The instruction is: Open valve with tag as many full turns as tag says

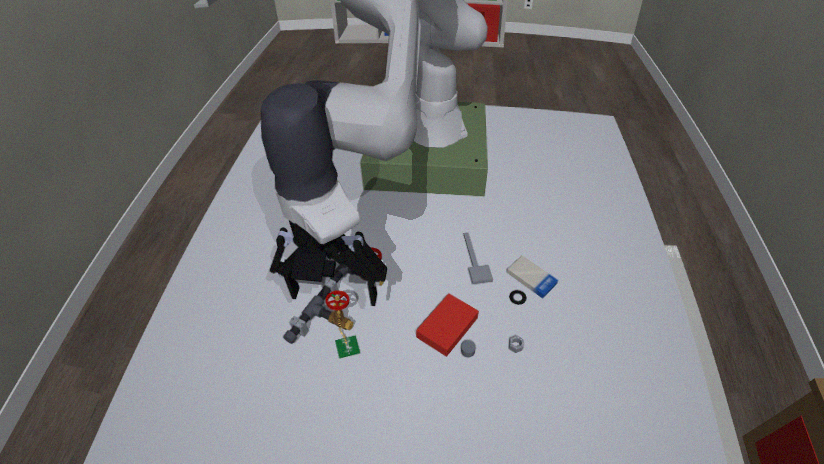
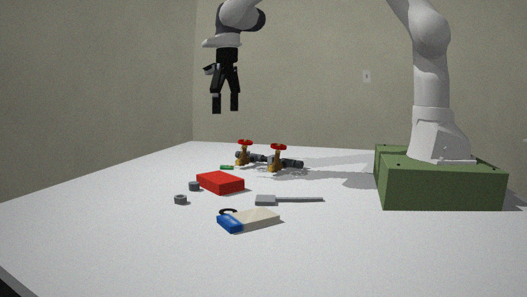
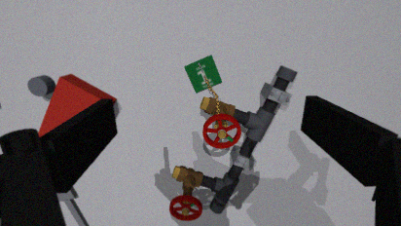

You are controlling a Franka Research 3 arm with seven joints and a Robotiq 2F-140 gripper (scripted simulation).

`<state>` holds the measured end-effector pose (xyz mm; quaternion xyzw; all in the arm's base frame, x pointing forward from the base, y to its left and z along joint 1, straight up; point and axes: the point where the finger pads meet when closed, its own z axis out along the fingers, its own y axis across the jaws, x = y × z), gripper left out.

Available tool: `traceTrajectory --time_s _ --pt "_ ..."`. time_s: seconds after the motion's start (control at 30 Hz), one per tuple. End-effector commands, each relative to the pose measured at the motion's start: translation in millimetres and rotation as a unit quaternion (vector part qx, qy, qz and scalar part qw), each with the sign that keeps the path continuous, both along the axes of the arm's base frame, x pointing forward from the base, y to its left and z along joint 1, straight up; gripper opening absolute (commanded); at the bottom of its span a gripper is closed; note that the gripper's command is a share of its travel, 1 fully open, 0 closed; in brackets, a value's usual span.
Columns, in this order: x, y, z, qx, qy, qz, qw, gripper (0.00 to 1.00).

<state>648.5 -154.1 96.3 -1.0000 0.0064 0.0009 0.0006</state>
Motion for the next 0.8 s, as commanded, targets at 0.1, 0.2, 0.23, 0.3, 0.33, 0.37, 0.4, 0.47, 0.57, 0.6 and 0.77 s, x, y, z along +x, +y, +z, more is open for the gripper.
traceTrajectory --time_s 0.1,0.2,0.23,0.3,0.33,0.37,0.4,0.47,0.57,0.6,0.77 --pt "-1.4 -0.1 0.6 0.001 -0.001 -0.012 1.0 1.0" --pt "-10.0 -3.0 -6.1 0.005 -0.011 -0.11 0.994 1.0" --pt "-15.5 -4.4 -10.2 0.006 -0.016 -0.158 0.987 1.0" --pt "-28.9 -7.8 -20.5 0.011 -0.016 -0.188 0.982 1.0" --pt "-36.1 -9.7 -26.0 0.013 -0.015 -0.204 0.979 1.0" --pt "-43.1 -11.5 -31.4 0.016 -0.014 -0.221 0.975 1.0" --pt "-49.7 -13.2 -36.4 0.019 -0.013 -0.238 0.971 1.0" --pt "-60.2 -15.9 -44.5 0.024 -0.009 -0.273 0.962 1.0" --pt "-63.8 -16.9 -47.3 0.029 -0.005 -0.318 0.948 1.0" --pt "-66.4 -17.6 -49.3 0.031 -0.006 -0.334 0.942 1.0" --pt "-68.6 -18.1 -50.9 0.038 -0.014 -0.41 0.911 1.0"
